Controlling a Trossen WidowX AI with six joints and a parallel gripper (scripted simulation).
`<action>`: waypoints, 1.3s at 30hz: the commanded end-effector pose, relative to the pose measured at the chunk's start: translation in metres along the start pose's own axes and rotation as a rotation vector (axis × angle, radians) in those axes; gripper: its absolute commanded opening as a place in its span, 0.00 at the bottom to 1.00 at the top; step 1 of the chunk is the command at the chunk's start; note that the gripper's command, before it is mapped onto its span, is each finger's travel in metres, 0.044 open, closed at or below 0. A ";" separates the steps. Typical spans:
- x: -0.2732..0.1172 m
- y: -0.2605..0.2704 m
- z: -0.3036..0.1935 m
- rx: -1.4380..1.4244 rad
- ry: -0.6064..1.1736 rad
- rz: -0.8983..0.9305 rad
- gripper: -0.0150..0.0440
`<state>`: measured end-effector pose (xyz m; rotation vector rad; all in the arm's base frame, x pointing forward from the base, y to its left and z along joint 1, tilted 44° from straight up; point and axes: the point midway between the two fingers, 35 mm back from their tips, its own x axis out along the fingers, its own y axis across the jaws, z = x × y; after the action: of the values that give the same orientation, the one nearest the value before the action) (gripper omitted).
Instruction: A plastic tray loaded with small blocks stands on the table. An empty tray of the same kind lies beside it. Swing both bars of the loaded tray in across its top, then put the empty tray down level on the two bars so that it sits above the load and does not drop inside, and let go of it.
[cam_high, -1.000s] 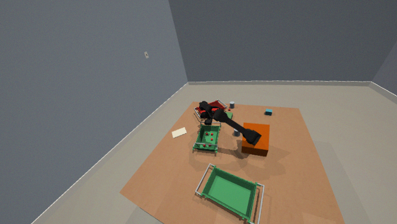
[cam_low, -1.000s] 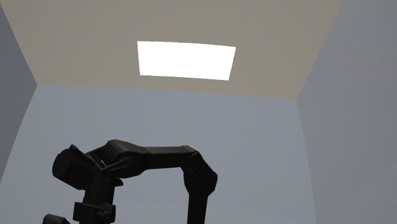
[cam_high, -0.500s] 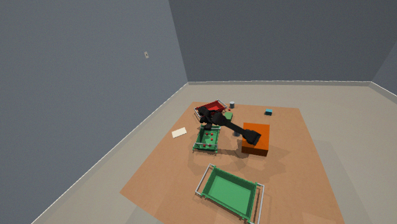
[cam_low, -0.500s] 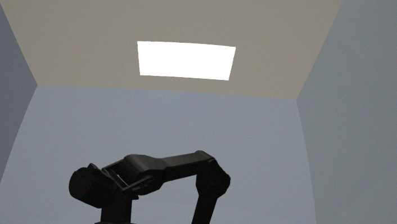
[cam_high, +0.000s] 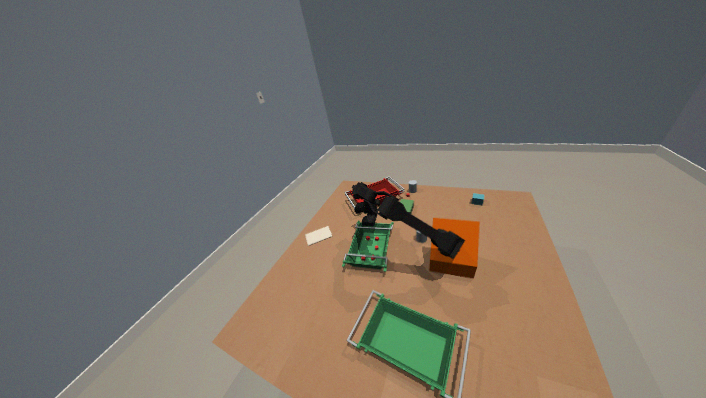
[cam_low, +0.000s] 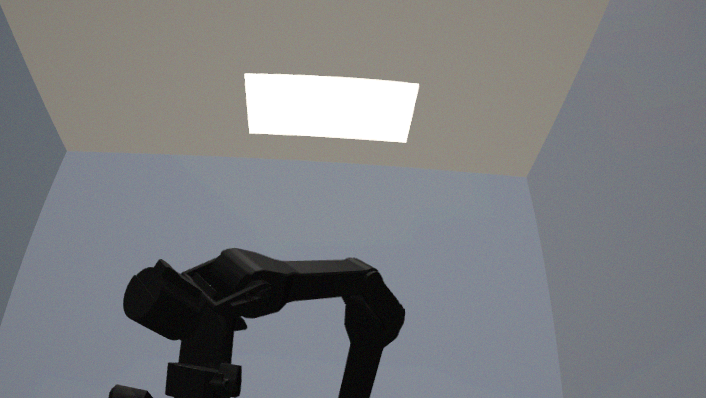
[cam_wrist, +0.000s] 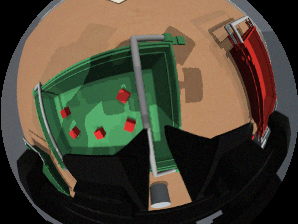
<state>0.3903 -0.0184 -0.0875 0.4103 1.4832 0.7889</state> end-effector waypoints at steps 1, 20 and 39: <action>0.001 -0.001 -0.001 0.004 0.002 0.002 0.40; 0.001 -0.001 -0.001 0.004 0.002 0.002 0.25; 0.000 0.000 0.000 0.000 0.000 0.000 0.25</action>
<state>0.3902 -0.0185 -0.0876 0.4106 1.4834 0.7889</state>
